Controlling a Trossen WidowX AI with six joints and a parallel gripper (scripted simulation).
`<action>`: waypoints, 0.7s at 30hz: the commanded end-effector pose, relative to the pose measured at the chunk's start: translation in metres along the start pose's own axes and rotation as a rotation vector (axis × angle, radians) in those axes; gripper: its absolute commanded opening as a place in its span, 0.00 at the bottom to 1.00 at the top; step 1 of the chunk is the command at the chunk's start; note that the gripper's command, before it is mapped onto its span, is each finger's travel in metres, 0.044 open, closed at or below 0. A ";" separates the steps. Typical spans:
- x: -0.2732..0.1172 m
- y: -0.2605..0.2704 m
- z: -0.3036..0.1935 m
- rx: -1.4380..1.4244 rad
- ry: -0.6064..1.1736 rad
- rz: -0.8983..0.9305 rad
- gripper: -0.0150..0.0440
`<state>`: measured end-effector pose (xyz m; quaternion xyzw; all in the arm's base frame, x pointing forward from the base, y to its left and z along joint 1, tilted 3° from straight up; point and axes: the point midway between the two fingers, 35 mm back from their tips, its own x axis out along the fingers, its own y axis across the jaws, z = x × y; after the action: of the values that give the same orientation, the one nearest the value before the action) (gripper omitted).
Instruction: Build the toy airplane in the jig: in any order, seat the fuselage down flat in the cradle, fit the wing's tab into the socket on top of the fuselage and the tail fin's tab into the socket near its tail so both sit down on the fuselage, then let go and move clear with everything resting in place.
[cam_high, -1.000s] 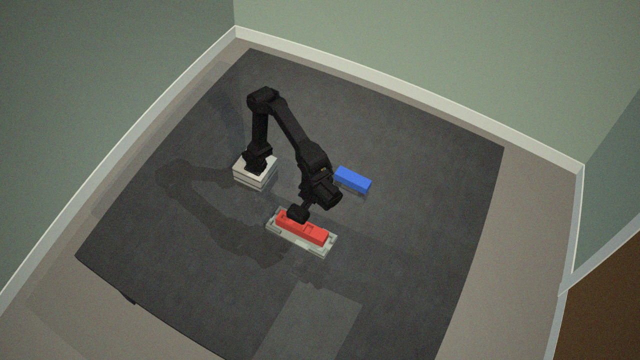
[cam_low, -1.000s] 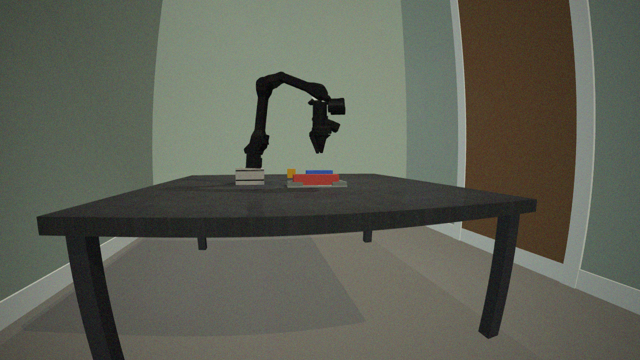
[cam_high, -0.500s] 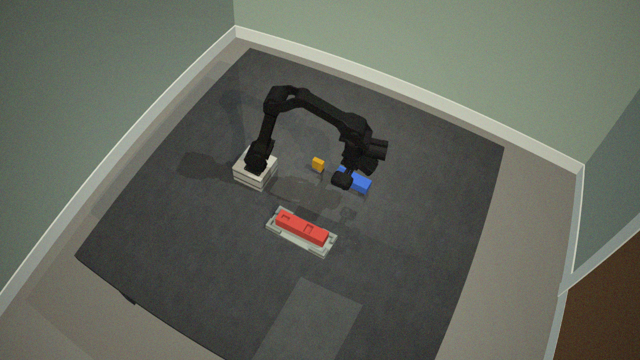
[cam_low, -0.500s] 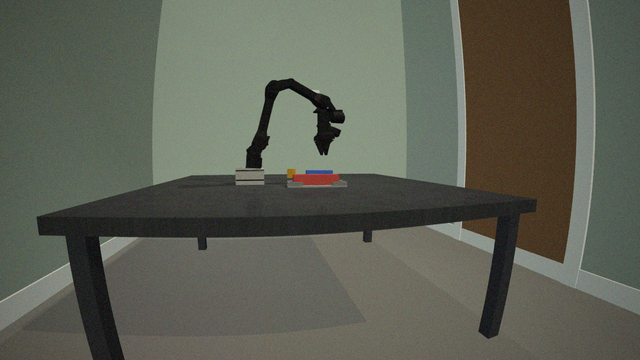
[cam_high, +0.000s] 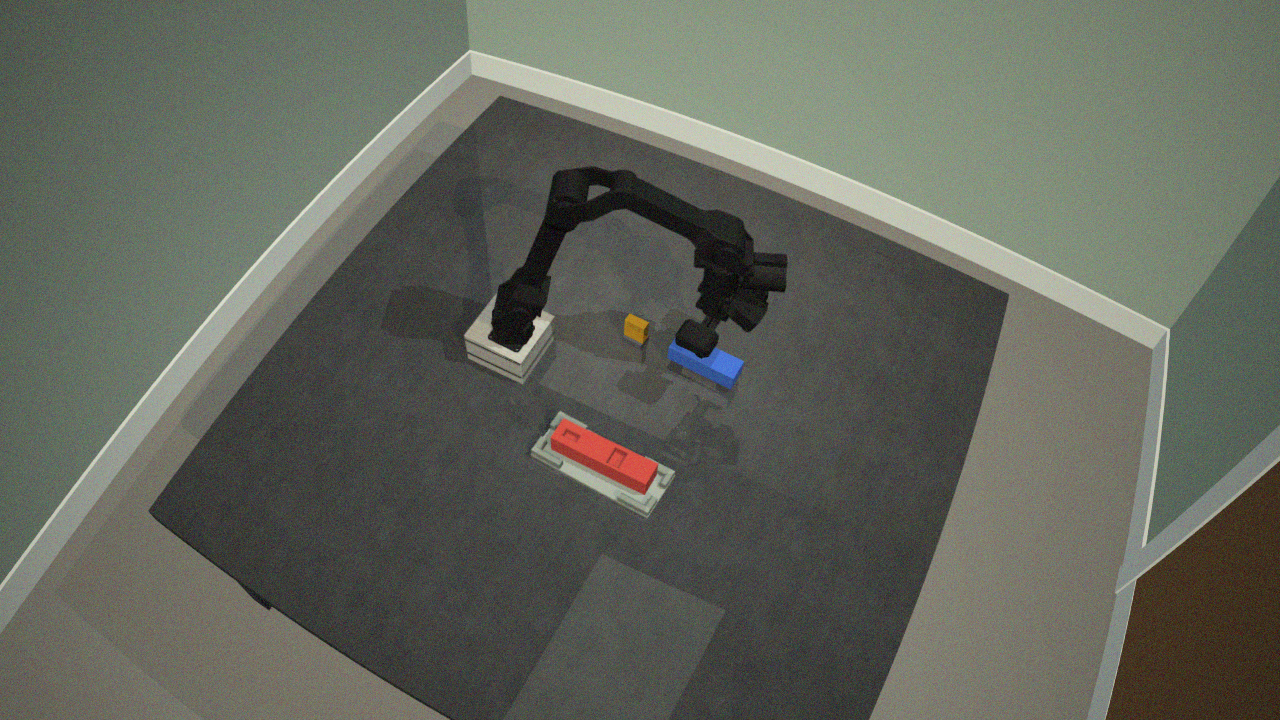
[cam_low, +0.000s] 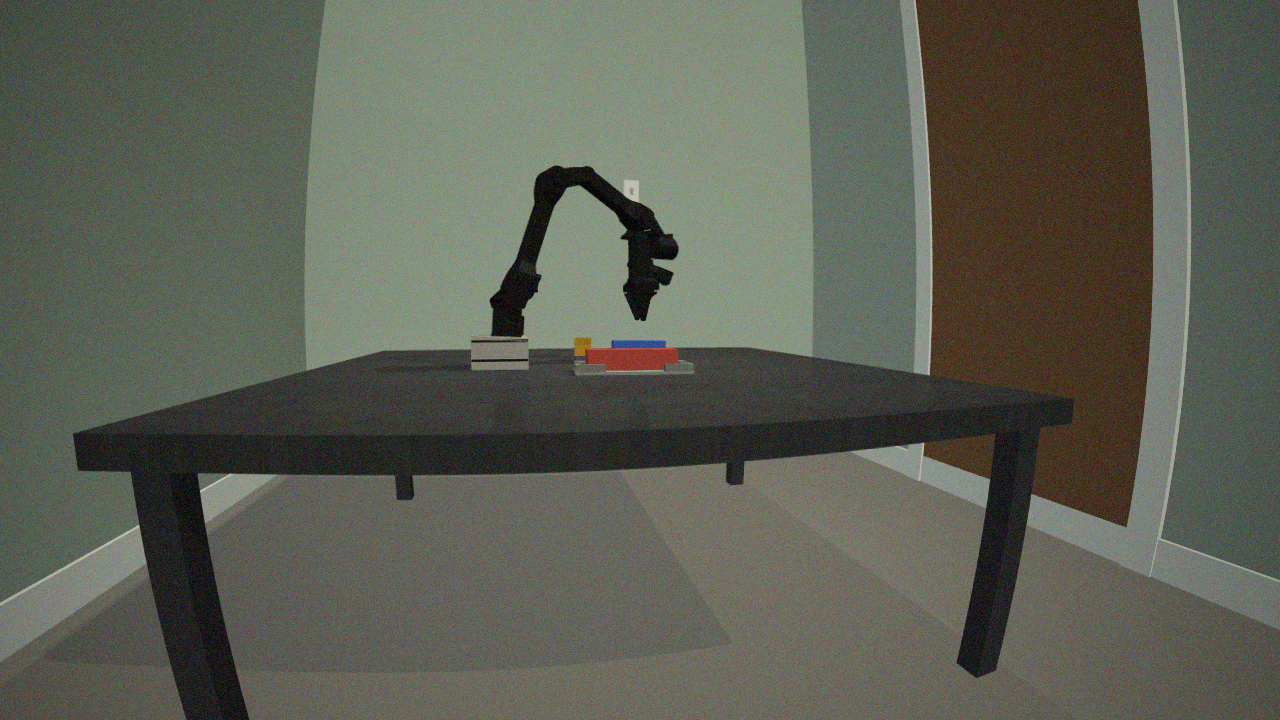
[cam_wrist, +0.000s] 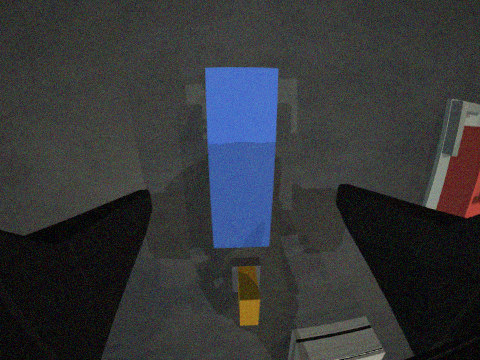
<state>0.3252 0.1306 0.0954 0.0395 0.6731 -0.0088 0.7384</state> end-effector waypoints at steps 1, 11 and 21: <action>0.019 0.000 -0.004 0.005 0.014 -0.010 1.00; 0.034 -0.001 -0.004 0.005 0.014 -0.010 1.00; 0.048 0.000 -0.004 0.005 0.014 -0.010 1.00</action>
<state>0.3267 0.1331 0.0551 0.0384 0.6763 -0.0103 0.7356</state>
